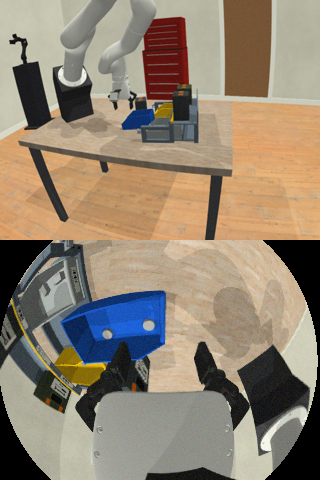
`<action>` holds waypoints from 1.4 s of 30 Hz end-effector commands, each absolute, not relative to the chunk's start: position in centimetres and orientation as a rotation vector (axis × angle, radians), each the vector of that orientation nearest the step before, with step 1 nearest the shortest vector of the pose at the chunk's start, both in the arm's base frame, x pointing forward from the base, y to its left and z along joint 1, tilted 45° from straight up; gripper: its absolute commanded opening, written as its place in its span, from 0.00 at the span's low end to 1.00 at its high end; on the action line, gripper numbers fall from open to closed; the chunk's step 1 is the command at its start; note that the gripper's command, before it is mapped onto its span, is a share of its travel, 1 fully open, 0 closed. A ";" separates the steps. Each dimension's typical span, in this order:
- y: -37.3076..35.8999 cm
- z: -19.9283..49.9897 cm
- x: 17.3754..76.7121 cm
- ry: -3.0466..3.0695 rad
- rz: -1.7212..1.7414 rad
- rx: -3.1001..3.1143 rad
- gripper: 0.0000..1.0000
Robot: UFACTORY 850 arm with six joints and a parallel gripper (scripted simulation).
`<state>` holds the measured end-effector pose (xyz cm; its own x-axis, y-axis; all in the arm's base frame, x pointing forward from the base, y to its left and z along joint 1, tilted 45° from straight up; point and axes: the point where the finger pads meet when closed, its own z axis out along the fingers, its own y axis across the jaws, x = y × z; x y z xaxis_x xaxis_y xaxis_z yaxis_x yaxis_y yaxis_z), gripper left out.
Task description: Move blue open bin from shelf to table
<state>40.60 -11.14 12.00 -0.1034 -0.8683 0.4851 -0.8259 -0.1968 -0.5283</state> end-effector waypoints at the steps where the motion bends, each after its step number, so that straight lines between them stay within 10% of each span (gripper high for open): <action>1: -11.3 11.9 40.6 1.941 -1.175 -2.068 1.00; 42: -11.4 11.9 40.7 1.941 -1.175 -2.068 1.00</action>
